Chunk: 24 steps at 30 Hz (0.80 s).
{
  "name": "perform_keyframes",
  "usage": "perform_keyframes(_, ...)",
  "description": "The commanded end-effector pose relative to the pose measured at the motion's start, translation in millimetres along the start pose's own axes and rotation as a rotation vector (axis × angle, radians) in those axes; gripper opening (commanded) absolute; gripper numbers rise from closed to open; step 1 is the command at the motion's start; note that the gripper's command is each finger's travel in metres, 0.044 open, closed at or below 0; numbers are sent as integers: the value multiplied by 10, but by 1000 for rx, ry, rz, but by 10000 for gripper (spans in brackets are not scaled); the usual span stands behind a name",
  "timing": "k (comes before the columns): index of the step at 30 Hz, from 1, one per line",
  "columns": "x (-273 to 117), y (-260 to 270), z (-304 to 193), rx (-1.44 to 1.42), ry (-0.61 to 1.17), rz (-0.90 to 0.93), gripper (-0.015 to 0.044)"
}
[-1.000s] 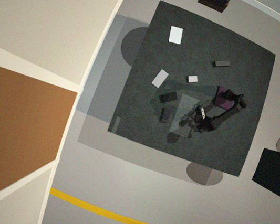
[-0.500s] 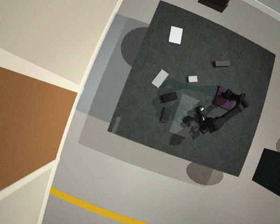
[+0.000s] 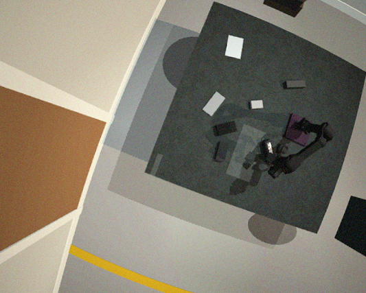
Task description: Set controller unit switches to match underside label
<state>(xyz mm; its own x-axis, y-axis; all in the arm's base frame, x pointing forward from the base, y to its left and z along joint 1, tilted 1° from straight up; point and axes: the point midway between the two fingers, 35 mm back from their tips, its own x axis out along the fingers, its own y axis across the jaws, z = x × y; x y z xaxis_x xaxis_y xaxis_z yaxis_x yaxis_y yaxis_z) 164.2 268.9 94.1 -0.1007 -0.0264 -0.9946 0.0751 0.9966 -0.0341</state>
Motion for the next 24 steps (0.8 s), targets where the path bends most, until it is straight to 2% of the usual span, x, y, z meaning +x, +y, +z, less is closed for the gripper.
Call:
perform_keyframes(1, -41, -15, -72, 803, -51, 75, 440)
perform_keyframes(6, -41, -10, -90, 1023, -49, 95, 440)
perform_keyframes(24, -30, -8, -88, 1025, -49, 96, 440)
